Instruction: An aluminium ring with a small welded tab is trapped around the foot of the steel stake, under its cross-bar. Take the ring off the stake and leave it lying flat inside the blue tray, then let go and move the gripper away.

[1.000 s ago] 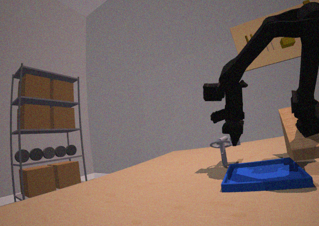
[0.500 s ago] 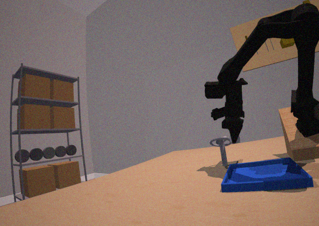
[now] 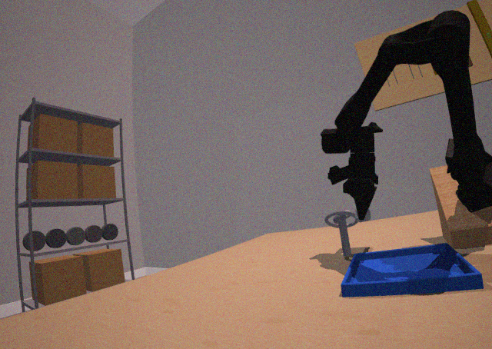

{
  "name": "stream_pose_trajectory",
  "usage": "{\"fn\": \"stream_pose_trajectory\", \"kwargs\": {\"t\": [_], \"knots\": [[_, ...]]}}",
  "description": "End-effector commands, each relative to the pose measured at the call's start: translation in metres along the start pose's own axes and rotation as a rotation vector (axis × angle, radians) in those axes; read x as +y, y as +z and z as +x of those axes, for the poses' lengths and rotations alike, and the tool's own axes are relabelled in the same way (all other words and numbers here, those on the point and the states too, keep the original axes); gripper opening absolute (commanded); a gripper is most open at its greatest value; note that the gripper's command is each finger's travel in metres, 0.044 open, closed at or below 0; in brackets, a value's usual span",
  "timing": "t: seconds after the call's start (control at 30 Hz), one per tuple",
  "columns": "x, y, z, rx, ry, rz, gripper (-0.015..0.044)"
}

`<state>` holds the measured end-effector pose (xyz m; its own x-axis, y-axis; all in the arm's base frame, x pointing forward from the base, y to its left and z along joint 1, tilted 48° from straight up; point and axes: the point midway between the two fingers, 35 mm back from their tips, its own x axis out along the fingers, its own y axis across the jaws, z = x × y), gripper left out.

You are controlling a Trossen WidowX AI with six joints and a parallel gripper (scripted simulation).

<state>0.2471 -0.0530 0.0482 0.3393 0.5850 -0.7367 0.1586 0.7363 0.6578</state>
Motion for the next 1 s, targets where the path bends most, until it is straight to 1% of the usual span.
{"fn": "stream_pose_trajectory", "kwargs": {"t": [0.0, 0.97], "knots": [[-0.006, 0.000, 0.000, -0.002, 0.034, 0.007, 0.0000], [-0.036, -0.002, 0.008, -0.005, 0.236, 0.050, 0.0000]]}}
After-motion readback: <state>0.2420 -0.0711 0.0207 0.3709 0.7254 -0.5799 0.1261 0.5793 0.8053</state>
